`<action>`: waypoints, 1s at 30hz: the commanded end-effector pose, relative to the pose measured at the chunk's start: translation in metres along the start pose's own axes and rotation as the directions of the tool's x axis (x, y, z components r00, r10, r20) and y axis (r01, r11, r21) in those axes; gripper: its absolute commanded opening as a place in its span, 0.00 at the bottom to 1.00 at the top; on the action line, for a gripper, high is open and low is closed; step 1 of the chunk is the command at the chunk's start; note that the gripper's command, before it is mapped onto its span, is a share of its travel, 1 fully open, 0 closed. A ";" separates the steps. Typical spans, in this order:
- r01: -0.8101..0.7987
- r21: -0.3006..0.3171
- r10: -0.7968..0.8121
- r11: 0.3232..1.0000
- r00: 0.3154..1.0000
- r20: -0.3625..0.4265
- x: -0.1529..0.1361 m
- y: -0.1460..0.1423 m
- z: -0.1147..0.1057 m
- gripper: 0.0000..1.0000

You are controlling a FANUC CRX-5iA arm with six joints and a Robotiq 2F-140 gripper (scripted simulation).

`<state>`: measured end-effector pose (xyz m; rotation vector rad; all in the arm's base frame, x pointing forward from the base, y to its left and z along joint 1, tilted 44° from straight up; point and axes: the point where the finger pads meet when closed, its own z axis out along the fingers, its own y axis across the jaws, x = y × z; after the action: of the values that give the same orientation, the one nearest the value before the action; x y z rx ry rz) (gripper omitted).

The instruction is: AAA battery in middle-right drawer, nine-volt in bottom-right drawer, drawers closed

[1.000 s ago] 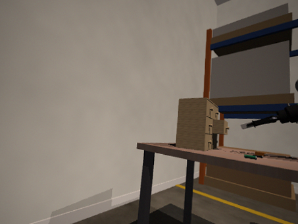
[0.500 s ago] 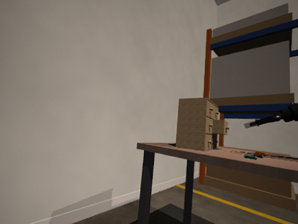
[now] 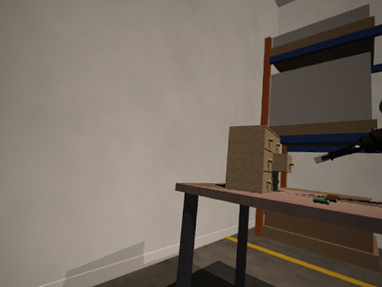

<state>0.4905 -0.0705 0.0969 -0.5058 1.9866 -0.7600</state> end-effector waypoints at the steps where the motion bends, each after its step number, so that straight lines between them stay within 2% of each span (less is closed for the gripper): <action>1: 0.002 -0.005 -0.002 1.000 0.999 -0.045 -0.002 0.000 -0.004 0.20; 8: 0.002 -0.004 -0.003 1.000 0.989 -0.147 -0.006 0.000 -0.015 0.20; 13: 0.002 -0.005 -0.003 1.000 0.960 -0.281 -0.012 0.000 -0.030 0.20; 15: 0.002 -0.005 -0.003 1.000 0.960 -0.281 -0.012 0.000 -0.030 0.20; 21: 0.002 -0.005 -0.004 1.000 0.869 -0.494 -0.022 -0.001 -0.056 0.20; 30: 0.001 -0.005 -0.004 1.000 0.697 -0.717 -0.035 -0.001 -0.091 0.20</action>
<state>0.4396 -0.0247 0.1380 -0.3132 2.4984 -0.9608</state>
